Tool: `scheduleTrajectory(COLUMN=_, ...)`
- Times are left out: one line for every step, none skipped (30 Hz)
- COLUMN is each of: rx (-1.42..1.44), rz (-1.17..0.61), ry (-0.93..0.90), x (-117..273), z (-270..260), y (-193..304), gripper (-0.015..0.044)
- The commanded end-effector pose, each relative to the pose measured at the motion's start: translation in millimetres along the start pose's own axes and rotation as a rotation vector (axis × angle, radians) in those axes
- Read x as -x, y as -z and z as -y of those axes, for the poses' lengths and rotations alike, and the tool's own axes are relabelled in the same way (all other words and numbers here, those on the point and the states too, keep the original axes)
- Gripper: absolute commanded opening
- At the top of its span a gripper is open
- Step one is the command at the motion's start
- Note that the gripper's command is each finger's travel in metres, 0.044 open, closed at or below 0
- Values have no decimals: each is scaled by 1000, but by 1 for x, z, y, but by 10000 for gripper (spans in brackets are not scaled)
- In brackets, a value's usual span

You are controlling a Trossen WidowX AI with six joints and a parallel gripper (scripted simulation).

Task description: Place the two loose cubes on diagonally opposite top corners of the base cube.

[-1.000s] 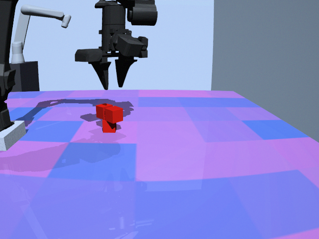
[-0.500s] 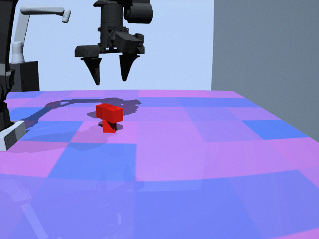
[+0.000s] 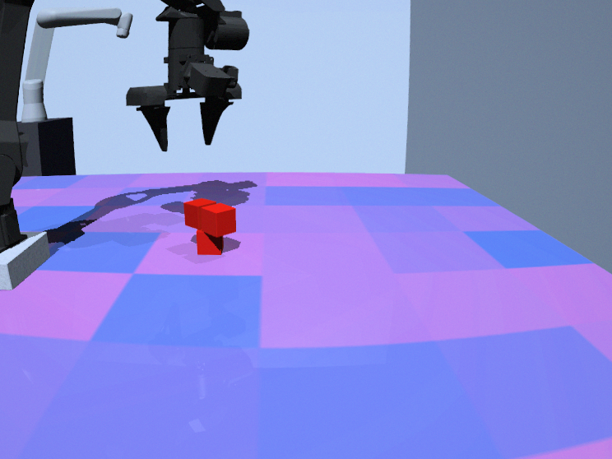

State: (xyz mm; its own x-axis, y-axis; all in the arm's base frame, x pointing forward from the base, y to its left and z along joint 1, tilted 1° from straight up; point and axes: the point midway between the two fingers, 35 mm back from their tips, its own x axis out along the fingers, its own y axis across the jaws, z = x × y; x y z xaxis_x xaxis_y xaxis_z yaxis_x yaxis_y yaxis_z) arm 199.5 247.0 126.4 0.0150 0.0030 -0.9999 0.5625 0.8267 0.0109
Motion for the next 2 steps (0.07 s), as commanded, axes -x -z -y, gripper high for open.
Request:
scheduleTrajectory(rx=-4, rz=-1, ry=6, x=-1, z=0, y=1, gripper=400)
scheduleTrajectory(rx=-4, rz=-1, ry=6, x=-1, z=0, y=1, gripper=400)
